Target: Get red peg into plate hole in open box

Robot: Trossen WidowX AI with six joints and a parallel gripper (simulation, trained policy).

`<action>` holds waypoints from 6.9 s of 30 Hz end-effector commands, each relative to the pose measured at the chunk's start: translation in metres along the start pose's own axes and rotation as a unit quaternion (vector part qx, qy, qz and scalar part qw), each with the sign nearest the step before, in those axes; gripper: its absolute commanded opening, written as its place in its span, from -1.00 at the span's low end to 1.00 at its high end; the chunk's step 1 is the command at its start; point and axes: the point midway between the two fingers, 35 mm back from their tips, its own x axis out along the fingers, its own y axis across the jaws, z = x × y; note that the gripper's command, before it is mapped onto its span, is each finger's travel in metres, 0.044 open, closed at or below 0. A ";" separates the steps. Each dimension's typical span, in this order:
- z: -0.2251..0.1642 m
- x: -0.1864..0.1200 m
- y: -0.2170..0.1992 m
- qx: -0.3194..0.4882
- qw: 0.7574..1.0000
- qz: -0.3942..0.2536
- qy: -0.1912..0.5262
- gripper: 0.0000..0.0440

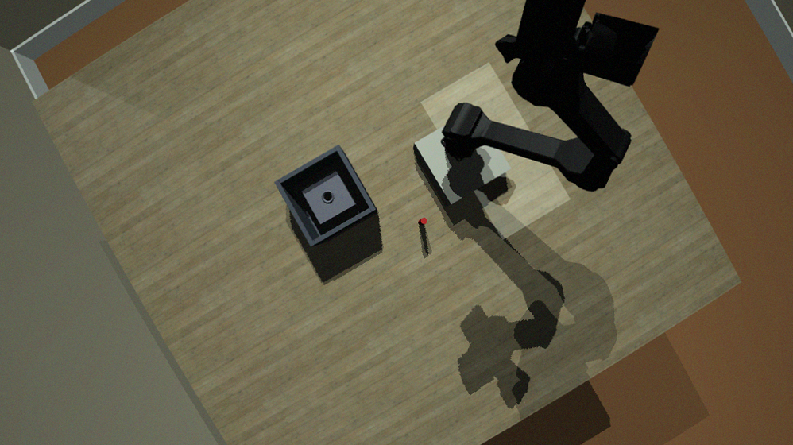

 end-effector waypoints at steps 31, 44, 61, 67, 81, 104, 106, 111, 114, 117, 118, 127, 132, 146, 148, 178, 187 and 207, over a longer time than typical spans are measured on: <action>0.138 -0.103 0.197 0.204 0.871 0.425 -0.140 1.00; 0.180 -0.212 0.229 0.253 0.746 0.596 -0.153 1.00; 0.180 -0.375 0.219 0.246 0.553 0.791 -0.095 1.00; 0.158 -0.428 0.207 0.211 0.492 0.843 -0.046 1.00; 0.073 -0.514 0.182 0.080 0.416 0.900 0.104 1.00; -0.029 -0.581 0.184 -0.036 0.429 0.851 0.299 1.00; -0.035 -0.588 0.187 -0.035 0.427 0.849 0.309 1.00; -0.047 -0.607 0.195 -0.027 0.415 0.848 0.330 1.00; -0.054 -0.616 0.198 -0.023 0.407 0.847 0.341 1.00; -0.059 -0.623 0.201 -0.020 0.403 0.845 0.352 0.90; -0.061 -0.624 0.203 -0.021 0.402 0.843 0.356 0.82; -0.072 -0.627 0.204 -0.043 0.404 0.831 0.380 -0.19; -0.073 -0.627 0.203 -0.061 0.399 0.828 0.389 -0.77; -0.040 -0.607 0.206 -0.012 0.402 0.850 0.340 -1.00; -0.034 -0.603 0.206 -0.006 0.404 0.853 0.331 -1.00; 0.075 -0.542 0.233 0.061 0.439 0.841 0.309 -1.00; 0.103 -0.527 0.261 0.072 0.442 0.828 0.338 -1.00; 0.127 -0.527 0.336 0.071 0.442 0.800 0.399 -1.00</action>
